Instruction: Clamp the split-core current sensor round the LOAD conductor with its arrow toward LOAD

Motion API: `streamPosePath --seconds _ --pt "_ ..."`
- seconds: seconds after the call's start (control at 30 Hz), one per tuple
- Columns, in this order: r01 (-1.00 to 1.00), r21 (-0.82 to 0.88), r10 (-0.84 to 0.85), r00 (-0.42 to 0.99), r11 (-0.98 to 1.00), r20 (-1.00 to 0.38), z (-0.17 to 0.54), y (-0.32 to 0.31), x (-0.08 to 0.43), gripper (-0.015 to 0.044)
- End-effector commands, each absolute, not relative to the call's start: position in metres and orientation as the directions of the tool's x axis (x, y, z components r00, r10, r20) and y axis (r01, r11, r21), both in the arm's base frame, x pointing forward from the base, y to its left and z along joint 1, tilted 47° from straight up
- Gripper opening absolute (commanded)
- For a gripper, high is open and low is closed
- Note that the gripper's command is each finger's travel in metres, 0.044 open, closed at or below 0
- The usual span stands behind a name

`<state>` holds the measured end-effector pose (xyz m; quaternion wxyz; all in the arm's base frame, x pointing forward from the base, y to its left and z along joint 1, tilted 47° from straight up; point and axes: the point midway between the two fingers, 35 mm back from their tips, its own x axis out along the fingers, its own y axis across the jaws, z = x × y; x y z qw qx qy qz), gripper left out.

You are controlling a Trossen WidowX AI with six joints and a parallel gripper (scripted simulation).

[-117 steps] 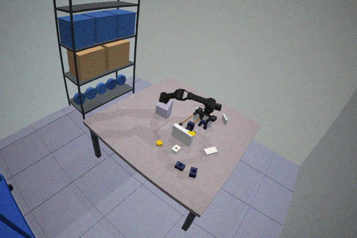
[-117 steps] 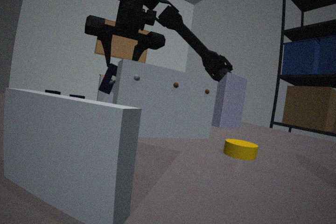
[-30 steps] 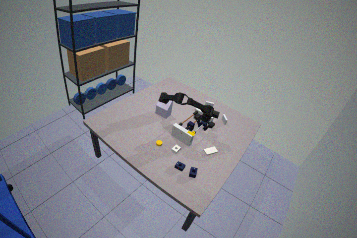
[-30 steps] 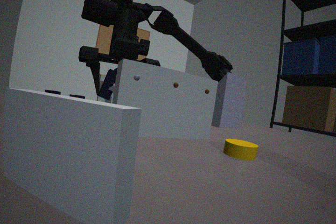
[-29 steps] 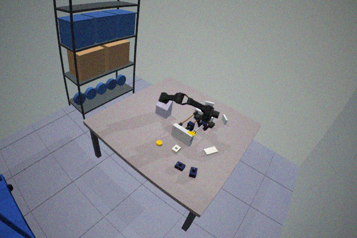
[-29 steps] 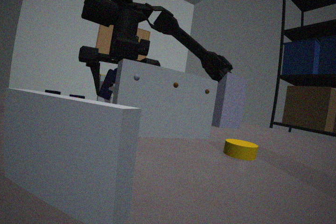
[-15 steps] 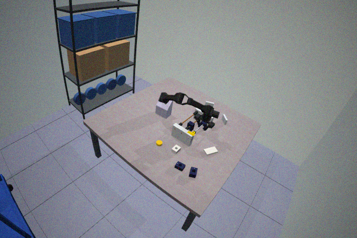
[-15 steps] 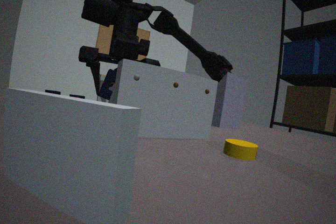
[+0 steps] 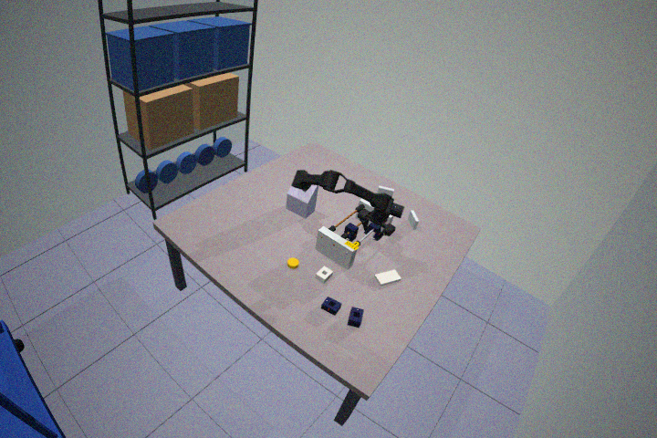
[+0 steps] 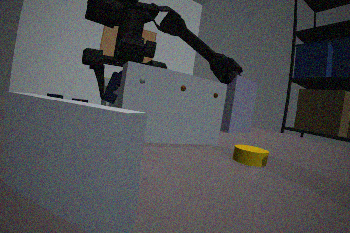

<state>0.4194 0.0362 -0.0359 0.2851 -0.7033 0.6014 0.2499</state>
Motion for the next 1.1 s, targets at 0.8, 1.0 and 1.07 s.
streamPosePath --seconds 0.8,1.0,1.07 --pt "-0.986 -0.103 -0.704 0.163 -0.128 -0.691 -0.025 0.048 0.417 0.0" --pt "-0.986 -0.103 -0.704 0.165 -0.13 -0.69 -0.023 0.049 0.416 0.0" --pt "-0.986 -0.103 -0.704 0.165 -0.13 -0.69 -0.023 0.049 0.416 0.0"
